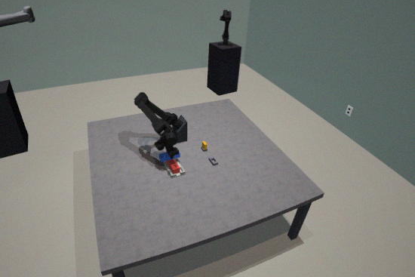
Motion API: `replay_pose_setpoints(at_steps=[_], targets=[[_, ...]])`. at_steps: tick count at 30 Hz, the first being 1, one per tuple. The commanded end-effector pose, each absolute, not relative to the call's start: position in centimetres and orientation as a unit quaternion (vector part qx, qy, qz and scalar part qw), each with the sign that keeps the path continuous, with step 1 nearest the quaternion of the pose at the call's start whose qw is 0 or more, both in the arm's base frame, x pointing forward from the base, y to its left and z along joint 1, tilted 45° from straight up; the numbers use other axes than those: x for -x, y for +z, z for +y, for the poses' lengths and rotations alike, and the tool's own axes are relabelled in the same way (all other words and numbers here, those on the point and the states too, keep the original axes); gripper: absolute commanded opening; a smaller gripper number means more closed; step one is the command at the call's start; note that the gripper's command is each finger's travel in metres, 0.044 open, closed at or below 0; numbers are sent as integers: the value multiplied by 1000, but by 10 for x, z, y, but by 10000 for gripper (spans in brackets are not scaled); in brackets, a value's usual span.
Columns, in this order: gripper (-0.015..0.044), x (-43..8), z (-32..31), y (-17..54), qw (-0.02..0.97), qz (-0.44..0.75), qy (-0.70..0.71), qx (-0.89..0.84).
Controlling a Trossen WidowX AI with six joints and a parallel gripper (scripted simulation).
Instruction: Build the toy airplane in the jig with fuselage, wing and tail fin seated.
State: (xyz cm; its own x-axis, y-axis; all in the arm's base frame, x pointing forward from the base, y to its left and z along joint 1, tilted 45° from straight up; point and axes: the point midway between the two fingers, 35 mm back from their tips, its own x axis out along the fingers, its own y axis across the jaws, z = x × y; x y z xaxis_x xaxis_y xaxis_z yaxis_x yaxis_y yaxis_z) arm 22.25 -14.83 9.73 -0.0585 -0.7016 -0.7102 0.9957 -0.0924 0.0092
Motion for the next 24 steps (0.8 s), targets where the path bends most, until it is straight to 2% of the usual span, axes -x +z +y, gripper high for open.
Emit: replay_pose_setpoints(at_steps=[1,2,10,17,24], targets=[[425,-223,-148,98,623,255,-681,-288],[440,-223,-148,98,623,255,-681,-288],[440,-223,-147,99,623,256,-681,-288],[440,-228,-89,156,624,261,-679,-286],[440,-230,-87,156,632,282,-671,-266]])
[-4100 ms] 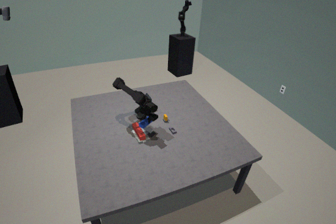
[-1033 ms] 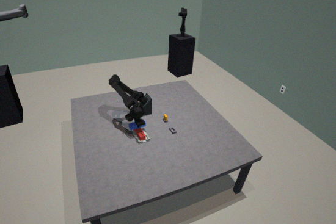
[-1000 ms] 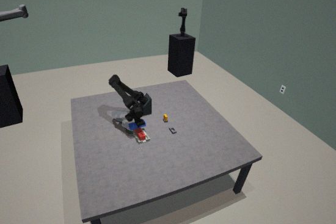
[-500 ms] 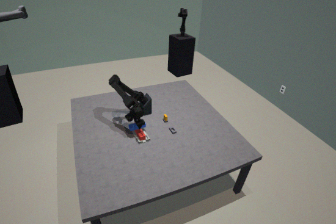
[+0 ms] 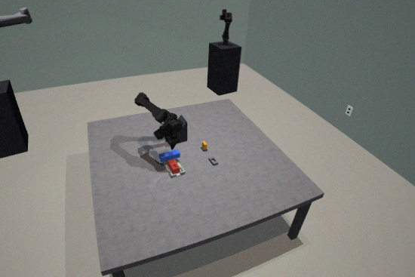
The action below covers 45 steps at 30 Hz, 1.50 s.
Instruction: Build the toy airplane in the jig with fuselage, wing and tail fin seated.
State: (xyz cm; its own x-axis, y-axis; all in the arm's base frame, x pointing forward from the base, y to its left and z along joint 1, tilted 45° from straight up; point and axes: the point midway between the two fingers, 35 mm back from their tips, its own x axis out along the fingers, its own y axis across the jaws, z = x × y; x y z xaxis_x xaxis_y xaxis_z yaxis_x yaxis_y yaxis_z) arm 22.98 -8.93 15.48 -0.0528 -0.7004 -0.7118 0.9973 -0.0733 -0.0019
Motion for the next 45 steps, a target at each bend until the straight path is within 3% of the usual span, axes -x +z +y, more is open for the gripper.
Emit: replay_pose_setpoints(at_steps=[1,8,15,33,39,45], targets=[[440,-230,-87,156,642,308,-659,-241],[440,-231,-89,155,686,509,-520,-14],[440,-231,-91,153,654,650,-328,208],[440,-232,-89,152,647,660,-306,229],[440,-258,-17,90,657,664,-284,216],[440,-245,62,16,654,667,-284,215]])
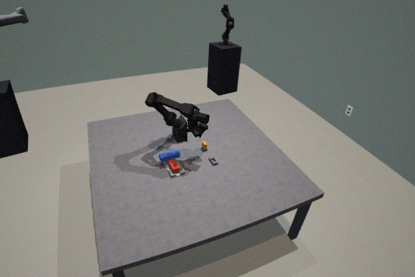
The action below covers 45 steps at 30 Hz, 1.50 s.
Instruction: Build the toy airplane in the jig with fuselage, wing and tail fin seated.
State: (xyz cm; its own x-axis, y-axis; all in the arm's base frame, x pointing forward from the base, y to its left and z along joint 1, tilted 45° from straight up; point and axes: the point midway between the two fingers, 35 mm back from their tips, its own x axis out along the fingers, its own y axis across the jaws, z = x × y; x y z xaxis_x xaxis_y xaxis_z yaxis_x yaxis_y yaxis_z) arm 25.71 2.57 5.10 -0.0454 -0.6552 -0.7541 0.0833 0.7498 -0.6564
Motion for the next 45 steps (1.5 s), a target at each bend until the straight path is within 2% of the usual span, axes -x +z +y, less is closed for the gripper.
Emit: replay_pose_setpoints(at_steps=[1,5,11,17,45], targets=[[440,-239,74,4,653,667,-287,216],[440,-212,106,-35,649,662,-301,223],[440,-211,107,-37,649,662,-302,224],[440,-208,69,-76,649,661,-303,224],[440,-206,39,-107,649,661,-303,225]])
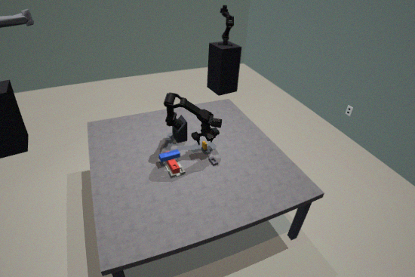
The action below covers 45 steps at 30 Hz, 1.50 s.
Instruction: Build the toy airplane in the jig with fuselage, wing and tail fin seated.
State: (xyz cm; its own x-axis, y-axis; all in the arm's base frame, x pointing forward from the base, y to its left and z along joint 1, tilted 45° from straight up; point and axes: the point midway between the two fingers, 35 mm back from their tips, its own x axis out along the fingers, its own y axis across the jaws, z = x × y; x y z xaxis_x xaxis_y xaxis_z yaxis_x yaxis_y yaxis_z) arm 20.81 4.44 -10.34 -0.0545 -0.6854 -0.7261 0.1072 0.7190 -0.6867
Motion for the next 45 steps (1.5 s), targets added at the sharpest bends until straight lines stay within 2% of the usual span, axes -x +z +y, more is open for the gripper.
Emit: replay_pose_setpoints(at_steps=[1,18,33,40,45], targets=[[440,-206,38,-108,649,661,-303,225],[440,-203,21,-125,649,660,-304,225],[46,-203,21,-125,649,660,-304,225],[0,-203,21,-125,649,660,-304,225],[0,-204,24,-122,647,661,-304,227]])
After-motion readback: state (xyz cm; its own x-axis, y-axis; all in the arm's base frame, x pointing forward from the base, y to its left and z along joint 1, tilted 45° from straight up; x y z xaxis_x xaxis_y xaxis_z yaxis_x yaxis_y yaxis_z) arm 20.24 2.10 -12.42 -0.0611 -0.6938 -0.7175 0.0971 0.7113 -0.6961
